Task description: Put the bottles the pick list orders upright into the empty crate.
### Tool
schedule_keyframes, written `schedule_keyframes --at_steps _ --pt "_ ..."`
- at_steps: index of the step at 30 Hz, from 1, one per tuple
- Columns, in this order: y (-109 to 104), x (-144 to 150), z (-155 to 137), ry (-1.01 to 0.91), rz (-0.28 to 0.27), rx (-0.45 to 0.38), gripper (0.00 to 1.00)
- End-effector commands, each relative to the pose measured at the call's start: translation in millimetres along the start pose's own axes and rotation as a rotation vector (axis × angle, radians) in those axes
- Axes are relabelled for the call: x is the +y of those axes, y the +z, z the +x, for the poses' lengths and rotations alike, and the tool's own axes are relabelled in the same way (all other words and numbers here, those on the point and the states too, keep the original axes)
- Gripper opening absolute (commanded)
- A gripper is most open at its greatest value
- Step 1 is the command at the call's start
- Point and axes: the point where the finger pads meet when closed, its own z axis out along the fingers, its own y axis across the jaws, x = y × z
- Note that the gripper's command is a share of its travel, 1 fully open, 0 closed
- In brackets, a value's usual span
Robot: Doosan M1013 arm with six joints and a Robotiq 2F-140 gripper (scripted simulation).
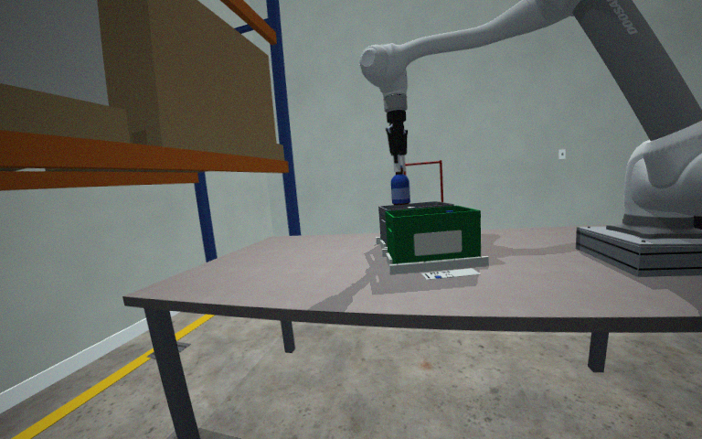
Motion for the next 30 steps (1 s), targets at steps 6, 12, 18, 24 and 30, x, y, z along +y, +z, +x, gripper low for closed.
schedule_keyframes --at_steps 6,12,18,24,30 --pt "-0.2 -8.2 -15.4 0.000 0.000 0.000 0.00" --pt "-0.2 -12.9 -24.2 0.000 0.000 0.000 0.00" --pt "-0.2 -17.6 -33.1 0.000 0.000 0.000 0.00" --pt "-0.2 -23.2 -43.7 0.000 0.000 0.000 0.00" --pt "-0.2 -27.0 -50.7 0.000 0.000 0.000 0.00"
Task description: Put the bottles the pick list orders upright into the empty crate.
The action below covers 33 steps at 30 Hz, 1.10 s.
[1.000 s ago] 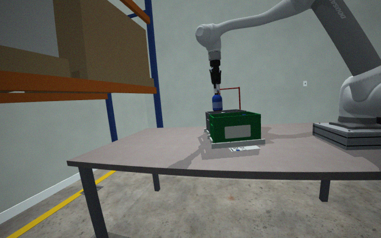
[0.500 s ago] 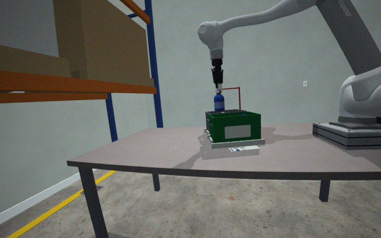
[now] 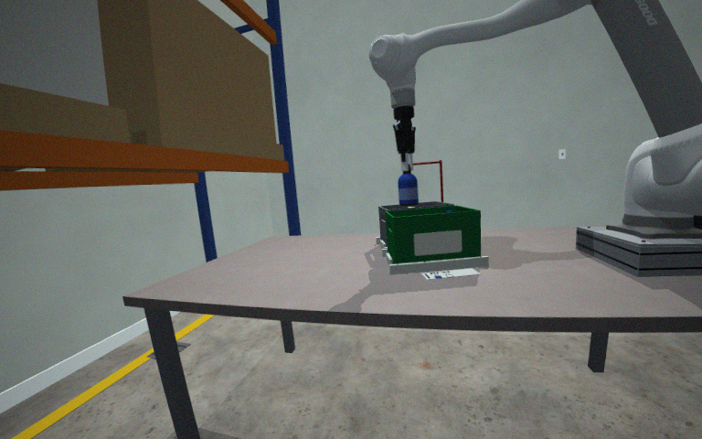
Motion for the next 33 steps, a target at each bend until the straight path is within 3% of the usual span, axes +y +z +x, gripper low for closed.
schedule_keyframes --at_steps 1,33 --pt "-0.2 -2.1 -4.0 0.000 0.000 0.000 0.00" --pt "-0.2 -29.4 -55.2 0.000 0.000 0.000 0.00"
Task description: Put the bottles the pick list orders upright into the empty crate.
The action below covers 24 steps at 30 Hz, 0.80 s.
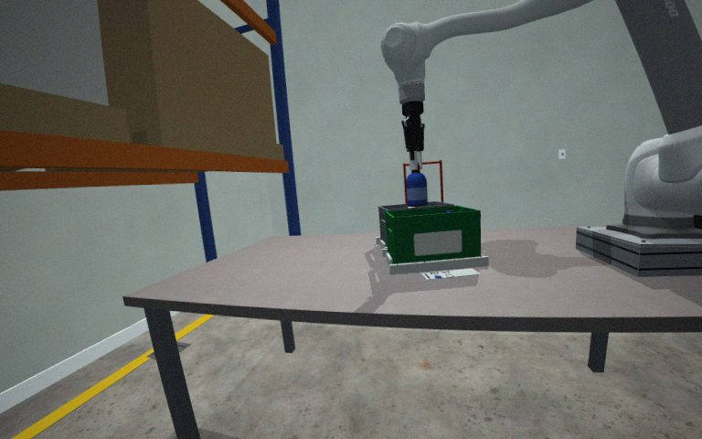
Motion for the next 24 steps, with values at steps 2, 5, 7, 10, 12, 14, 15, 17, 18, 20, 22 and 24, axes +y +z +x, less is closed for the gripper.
schedule_keyframes --at_steps 2,5,7,10,12,14,15,17,18,20,22,24 --pt "-0.2 -2.8 -5.4 0.000 0.000 0.000 0.00" --pt "-0.2 -5.7 -10.7 0.000 0.000 0.000 0.00" --pt "-0.2 -7.5 -14.2 0.000 0.000 0.000 0.00" --pt "-0.2 -10.3 -19.5 0.000 0.000 0.000 0.00" --pt "-0.2 -12.2 -23.0 0.000 0.000 0.000 0.00" --pt "-0.2 -14.1 -26.5 0.000 0.000 0.000 0.00" --pt "-0.2 -15.0 -28.3 0.000 0.000 0.000 0.00" --pt "-0.2 -16.0 -30.1 0.000 0.000 0.000 0.00" --pt "-0.2 -16.0 -30.1 0.000 0.000 0.000 0.00" --pt "-0.2 -18.3 -34.5 0.000 0.000 0.000 0.00" --pt "-0.2 -19.3 -36.7 0.000 0.000 0.000 0.00" --pt "-0.2 -19.5 -37.1 0.000 0.000 0.000 0.00"
